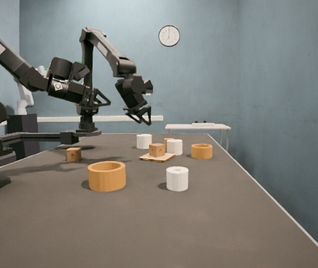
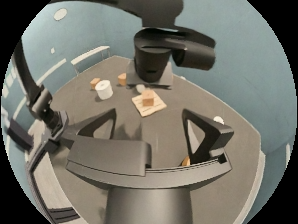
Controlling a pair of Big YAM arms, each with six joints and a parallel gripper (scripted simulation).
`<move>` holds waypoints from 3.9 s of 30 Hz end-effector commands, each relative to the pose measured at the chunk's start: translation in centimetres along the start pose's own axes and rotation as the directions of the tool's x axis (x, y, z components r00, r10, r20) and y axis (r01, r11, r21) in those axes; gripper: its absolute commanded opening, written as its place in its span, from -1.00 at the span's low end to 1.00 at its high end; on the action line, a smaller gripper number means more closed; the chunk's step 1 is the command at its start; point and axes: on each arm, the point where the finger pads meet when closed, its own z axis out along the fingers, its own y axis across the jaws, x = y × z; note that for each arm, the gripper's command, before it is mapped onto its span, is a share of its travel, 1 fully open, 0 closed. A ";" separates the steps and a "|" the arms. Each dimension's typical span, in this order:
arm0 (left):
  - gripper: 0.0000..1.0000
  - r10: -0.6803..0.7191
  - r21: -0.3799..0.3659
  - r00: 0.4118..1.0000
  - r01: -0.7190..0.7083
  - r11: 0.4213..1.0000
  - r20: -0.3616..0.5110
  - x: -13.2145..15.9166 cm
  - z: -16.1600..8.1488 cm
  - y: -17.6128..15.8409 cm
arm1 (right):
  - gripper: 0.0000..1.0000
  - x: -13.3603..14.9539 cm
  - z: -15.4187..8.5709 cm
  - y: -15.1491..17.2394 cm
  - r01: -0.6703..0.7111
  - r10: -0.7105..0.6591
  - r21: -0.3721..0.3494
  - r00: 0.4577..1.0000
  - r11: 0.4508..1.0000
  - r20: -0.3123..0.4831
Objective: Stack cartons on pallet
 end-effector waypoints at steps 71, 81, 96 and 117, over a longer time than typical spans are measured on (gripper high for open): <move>0.49 0.488 0.376 0.869 -0.478 0.794 0.075 -14.0 23.4 13.1 | 1.00 -4.1 16.6 12.2 0.064 -0.059 -0.208 0.998 0.976 0.028; 0.49 0.488 0.376 0.870 -0.477 0.794 0.075 -13.8 24.5 12.7 | 1.00 -4.1 16.6 12.2 0.064 -0.059 -0.208 0.998 0.976 0.028; 0.49 0.486 0.375 0.871 -0.476 0.795 0.074 -13.5 26.5 12.1 | 1.00 -4.1 16.6 12.2 0.064 -0.059 -0.208 0.998 0.976 0.028; 0.07 0.479 0.374 0.874 -0.474 0.797 0.088 -13.7 25.4 12.6 | 1.00 -4.1 16.6 12.2 0.064 -0.059 -0.208 0.998 0.976 0.028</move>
